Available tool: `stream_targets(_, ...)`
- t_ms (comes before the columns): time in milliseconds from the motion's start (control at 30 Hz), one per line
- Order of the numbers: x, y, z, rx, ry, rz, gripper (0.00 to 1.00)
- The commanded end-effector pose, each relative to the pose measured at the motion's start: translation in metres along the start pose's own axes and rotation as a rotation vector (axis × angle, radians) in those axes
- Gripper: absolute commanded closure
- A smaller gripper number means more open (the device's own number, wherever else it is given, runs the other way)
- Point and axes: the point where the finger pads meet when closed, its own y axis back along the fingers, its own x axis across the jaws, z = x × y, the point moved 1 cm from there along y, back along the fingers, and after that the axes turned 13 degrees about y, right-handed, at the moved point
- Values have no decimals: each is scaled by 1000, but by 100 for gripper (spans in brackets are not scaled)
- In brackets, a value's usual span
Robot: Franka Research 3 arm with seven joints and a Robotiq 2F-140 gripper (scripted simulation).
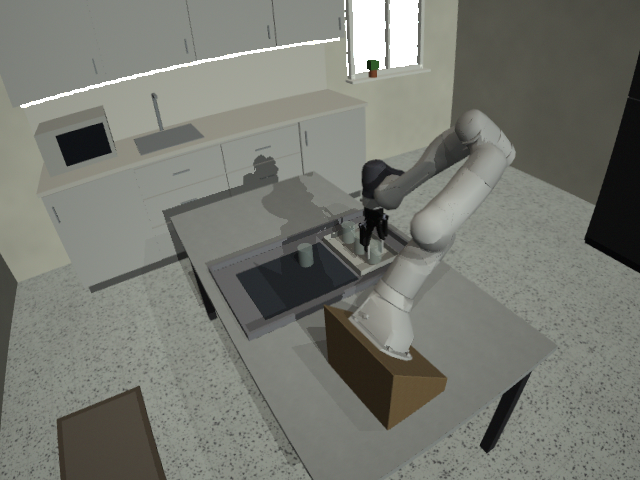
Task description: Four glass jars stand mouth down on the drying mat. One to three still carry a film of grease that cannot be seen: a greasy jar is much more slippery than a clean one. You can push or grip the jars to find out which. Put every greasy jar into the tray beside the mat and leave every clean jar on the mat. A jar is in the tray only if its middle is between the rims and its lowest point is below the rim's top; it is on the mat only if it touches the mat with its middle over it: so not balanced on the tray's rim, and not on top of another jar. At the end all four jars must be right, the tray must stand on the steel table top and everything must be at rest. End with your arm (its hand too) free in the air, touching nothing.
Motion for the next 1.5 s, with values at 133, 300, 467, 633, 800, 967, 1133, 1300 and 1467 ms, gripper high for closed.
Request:
stream_targets(133, -1, -4, 5, -14, -10, 0, 100)
stream_targets(300, -1, -4, 5, -14, -10, 0, 100)
stream_targets(467, -1, -4, 5, -14, -10, 0, 0)
stream_targets(633, -1, -4, 5, -14, -10, 0, 0)
stream_targets(800, -1, -4, 5, -14, -10, 0, 0)
stream_targets(967, -1, -4, 5, -14, -10, 0, 0)
stream_targets(1133, -1, 4, 4, -14, -10, 0, 0)
stream_targets(1300, -1, 23, 4, -14, -10, 0, 0)
stream_targets(1467, -1, 43, 4, -14, -10, 0, 0)
